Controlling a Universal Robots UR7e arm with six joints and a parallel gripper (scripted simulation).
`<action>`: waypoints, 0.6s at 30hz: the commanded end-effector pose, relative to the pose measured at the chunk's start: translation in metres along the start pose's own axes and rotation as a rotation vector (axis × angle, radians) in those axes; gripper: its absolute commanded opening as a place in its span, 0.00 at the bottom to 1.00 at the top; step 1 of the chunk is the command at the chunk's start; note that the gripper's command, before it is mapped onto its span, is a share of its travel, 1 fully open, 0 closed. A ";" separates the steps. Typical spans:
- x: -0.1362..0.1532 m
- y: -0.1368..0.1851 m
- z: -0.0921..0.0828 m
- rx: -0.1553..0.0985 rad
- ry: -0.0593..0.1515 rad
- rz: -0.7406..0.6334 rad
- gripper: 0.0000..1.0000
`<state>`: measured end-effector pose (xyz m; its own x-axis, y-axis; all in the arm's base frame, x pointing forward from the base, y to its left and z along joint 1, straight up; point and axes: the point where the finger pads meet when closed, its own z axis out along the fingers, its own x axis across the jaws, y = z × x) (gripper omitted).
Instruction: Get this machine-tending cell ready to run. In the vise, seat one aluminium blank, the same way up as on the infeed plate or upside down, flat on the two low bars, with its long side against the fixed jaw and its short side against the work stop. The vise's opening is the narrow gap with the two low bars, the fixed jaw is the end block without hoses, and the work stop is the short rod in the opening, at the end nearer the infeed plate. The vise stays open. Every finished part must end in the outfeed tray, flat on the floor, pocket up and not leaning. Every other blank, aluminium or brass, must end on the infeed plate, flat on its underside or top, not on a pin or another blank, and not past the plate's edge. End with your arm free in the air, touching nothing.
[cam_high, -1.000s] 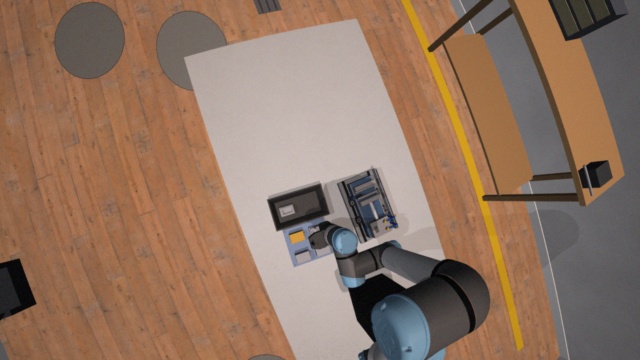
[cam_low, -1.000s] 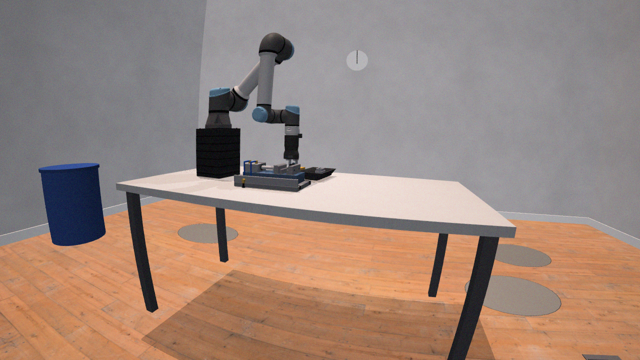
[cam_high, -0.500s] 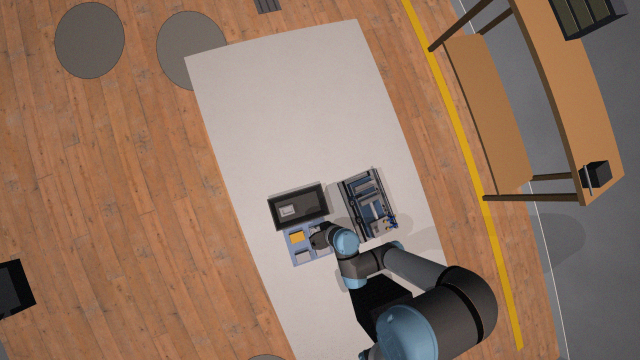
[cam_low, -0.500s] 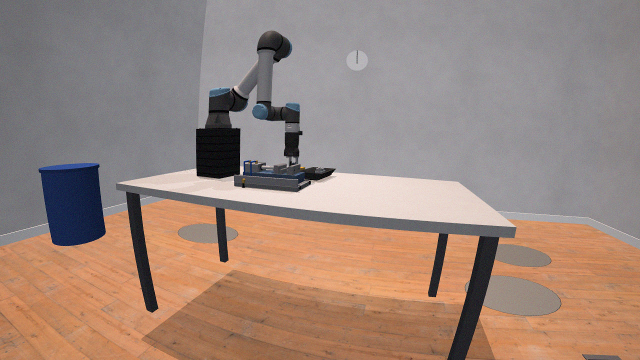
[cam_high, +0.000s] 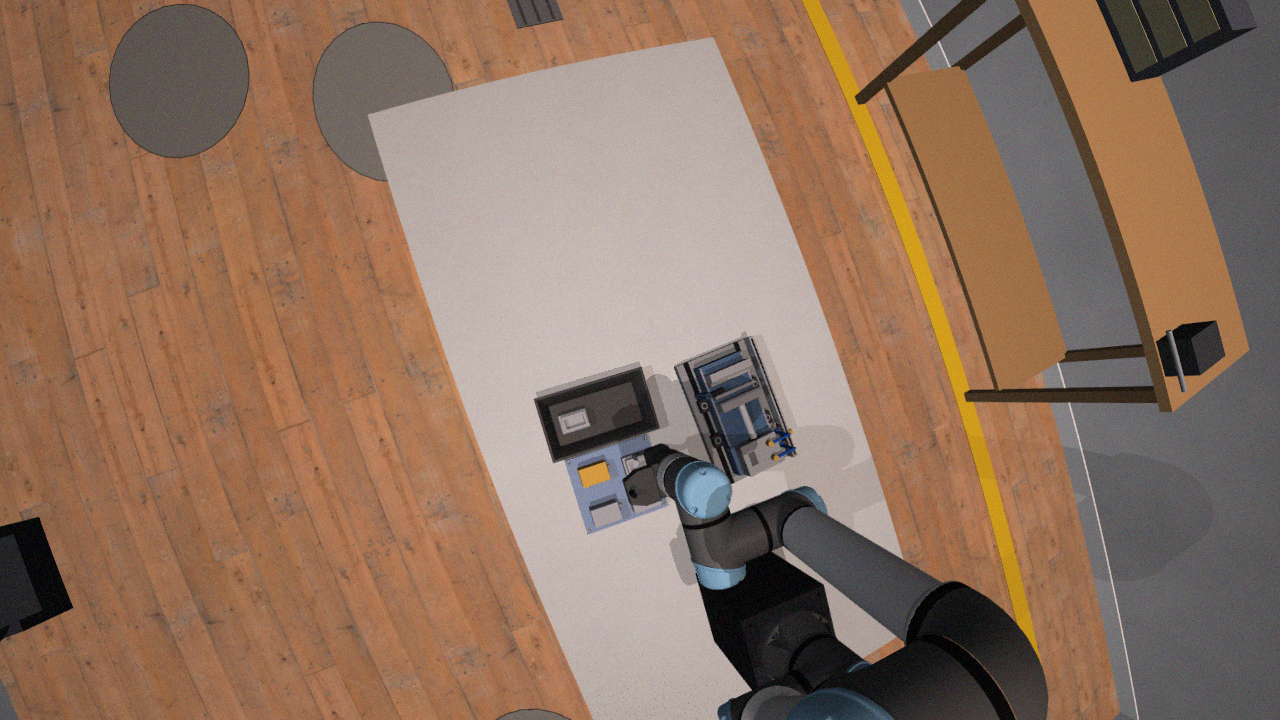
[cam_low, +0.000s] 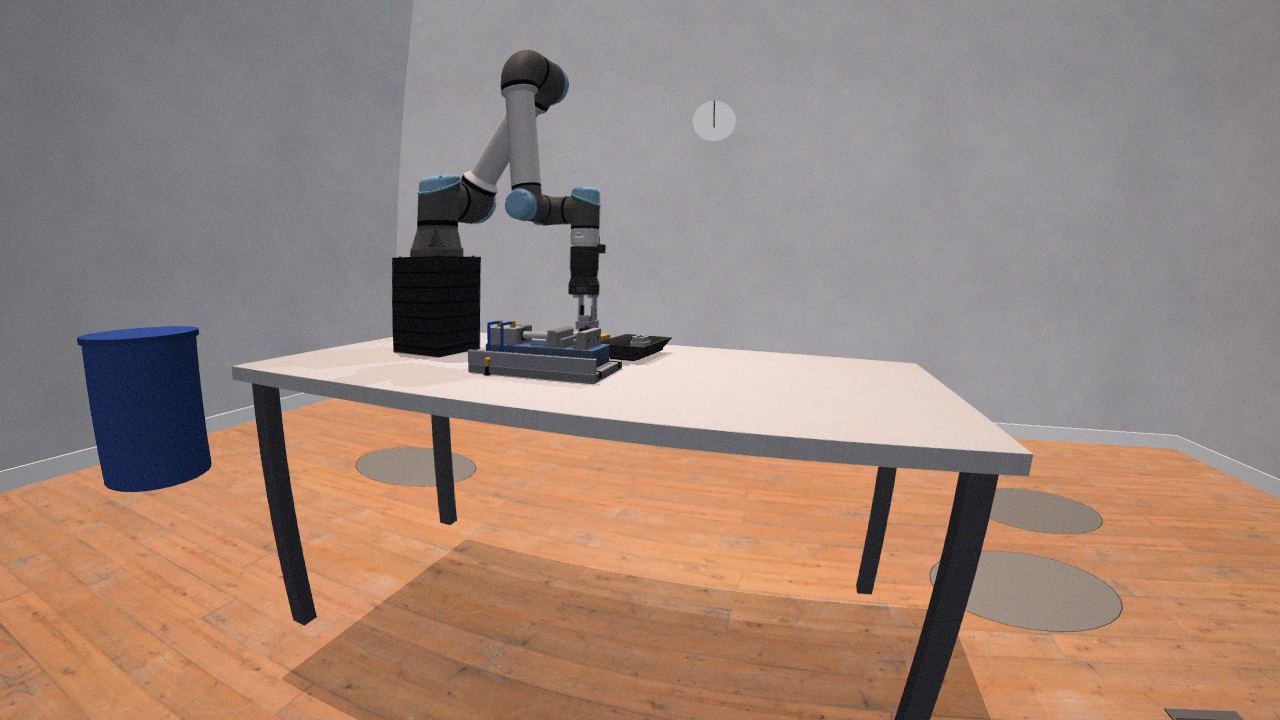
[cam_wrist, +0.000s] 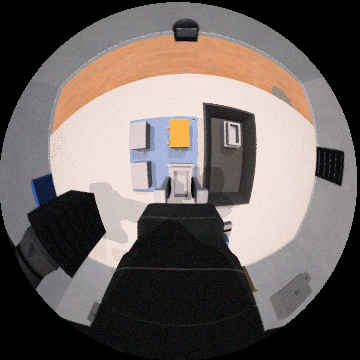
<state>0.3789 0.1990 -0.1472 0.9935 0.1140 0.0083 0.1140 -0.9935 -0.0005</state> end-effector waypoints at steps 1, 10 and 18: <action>-0.003 0.000 -0.028 0.001 -0.009 0.000 0.00; 0.000 0.000 -0.049 0.001 -0.005 0.000 0.00; 0.001 0.000 -0.057 0.001 -0.004 0.000 0.00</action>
<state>0.3783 0.1993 -0.0966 0.9935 0.1141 0.0063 0.1141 -0.9935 -0.0017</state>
